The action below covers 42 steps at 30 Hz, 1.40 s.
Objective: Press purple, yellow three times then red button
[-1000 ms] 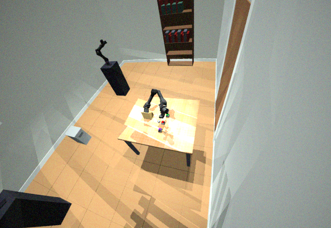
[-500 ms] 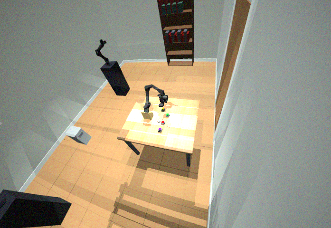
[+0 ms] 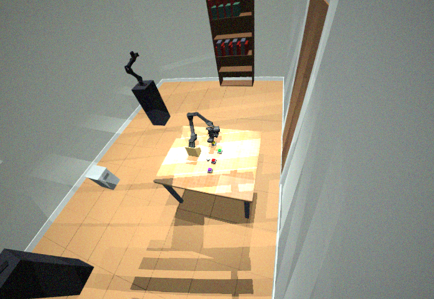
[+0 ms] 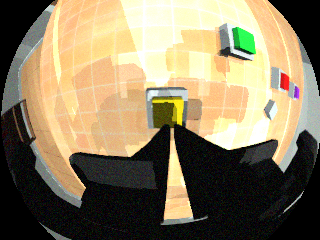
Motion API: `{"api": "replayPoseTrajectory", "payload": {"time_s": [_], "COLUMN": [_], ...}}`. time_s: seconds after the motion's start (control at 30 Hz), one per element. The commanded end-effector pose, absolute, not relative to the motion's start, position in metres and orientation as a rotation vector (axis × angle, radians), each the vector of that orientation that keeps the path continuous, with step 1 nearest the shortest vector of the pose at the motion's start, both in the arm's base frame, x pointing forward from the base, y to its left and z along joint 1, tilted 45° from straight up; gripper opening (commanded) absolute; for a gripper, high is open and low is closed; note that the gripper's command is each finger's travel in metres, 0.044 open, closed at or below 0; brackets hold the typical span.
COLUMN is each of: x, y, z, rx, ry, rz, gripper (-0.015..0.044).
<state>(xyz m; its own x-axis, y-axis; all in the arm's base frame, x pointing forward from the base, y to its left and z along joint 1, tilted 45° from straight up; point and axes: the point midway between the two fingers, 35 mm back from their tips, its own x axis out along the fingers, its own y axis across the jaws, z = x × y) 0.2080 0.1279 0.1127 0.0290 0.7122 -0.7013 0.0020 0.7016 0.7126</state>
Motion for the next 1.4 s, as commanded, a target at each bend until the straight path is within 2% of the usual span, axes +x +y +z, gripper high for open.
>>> {"api": "replayPoseTrajectory", "payload": {"time_s": [0.0,0.7,1.37], "x": [0.210,0.211,0.211], "y": [0.131,0.154,0.149], "z": [0.110,0.088,0.094], "rx": [0.633,0.635,0.632], "ry": [1.444,1.443,1.440], "rz": [0.601,0.603,0.608], "gripper": [0.0020,0.0020,0.0020]}}
